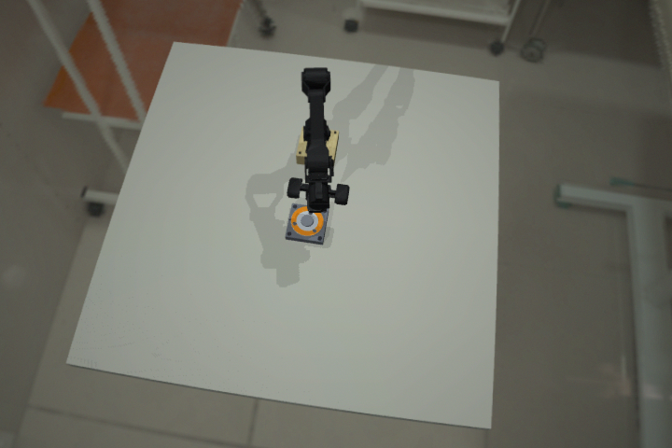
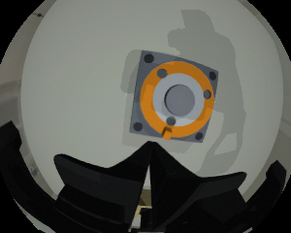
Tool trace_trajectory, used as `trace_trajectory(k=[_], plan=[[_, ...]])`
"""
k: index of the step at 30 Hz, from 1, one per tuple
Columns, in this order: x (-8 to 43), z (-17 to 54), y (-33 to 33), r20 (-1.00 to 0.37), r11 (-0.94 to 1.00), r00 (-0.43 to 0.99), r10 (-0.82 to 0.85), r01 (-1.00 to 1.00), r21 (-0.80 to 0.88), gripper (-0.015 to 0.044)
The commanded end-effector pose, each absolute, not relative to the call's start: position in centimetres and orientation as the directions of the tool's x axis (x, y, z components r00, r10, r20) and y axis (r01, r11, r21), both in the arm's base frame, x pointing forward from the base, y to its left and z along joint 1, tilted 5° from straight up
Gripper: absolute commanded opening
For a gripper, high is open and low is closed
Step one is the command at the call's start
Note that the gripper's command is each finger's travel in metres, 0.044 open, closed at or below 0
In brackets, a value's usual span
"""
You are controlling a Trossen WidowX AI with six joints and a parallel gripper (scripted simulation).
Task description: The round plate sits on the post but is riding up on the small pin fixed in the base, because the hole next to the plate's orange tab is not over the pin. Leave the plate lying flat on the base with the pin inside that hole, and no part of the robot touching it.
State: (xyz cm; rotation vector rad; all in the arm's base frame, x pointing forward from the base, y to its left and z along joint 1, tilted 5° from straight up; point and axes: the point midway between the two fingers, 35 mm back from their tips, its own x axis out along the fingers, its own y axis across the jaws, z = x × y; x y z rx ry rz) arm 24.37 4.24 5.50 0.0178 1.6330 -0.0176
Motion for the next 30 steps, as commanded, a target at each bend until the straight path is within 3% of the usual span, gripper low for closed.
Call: trace_trajectory(k=[1, 9, 30], plan=[[24.2, 5.0, 4.0, -0.998, 1.0, -0.059, -0.005, 0.015, -0.006, 0.0], [23.8, 1.0, 3.9, -0.998, 1.0, -0.059, -0.005, 0.015, -0.006, 0.0], [22.9, 0.8, 1.6, -0.998, 1.0, -0.06, -0.008, 0.015, -0.008, 0.0]])
